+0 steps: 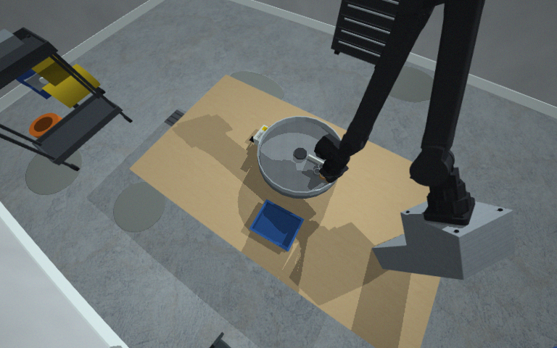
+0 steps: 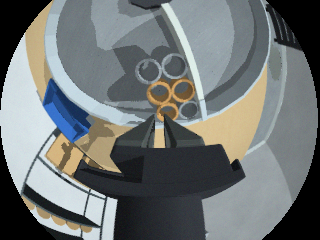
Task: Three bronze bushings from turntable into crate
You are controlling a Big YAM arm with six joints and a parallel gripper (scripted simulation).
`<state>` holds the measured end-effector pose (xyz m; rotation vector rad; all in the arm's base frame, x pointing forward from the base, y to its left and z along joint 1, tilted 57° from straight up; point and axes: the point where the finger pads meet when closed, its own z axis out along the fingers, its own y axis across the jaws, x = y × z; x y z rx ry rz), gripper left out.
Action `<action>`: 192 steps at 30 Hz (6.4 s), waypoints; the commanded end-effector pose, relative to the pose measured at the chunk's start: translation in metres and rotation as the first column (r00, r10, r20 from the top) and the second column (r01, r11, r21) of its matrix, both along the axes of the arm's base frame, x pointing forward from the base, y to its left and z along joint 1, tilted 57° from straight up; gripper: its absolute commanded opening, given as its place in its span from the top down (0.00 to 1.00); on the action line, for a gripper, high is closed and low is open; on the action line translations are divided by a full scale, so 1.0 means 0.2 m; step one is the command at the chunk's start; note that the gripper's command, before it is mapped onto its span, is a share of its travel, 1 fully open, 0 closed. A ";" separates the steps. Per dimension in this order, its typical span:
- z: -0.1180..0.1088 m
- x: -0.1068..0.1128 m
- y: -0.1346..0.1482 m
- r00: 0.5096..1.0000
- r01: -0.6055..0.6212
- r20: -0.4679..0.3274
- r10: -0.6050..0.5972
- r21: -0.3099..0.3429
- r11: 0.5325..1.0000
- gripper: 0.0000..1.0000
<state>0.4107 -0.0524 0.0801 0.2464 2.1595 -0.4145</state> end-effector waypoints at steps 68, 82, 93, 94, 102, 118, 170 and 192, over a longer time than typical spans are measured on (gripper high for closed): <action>0.01 0.03 -0.01 1.000 -0.008 0.007 0.008 -0.006 1.000 0.88; 0.01 0.03 -0.01 1.000 -0.008 0.007 0.008 -0.006 1.000 0.88; 0.01 0.03 -0.01 1.000 -0.008 0.007 0.008 -0.006 1.000 0.88; 0.01 0.03 -0.01 1.000 -0.008 0.007 0.008 -0.006 1.000 0.88; 0.02 0.03 -0.02 1.000 -0.005 0.004 0.005 -0.007 1.000 0.88; 0.01 0.02 -0.01 1.000 -0.008 0.002 0.008 -0.006 1.000 0.88; 0.02 0.02 -0.01 1.000 -0.009 0.001 0.009 -0.006 1.000 0.88; 0.04 0.06 -0.04 1.000 0.001 0.024 0.000 -0.007 1.000 0.88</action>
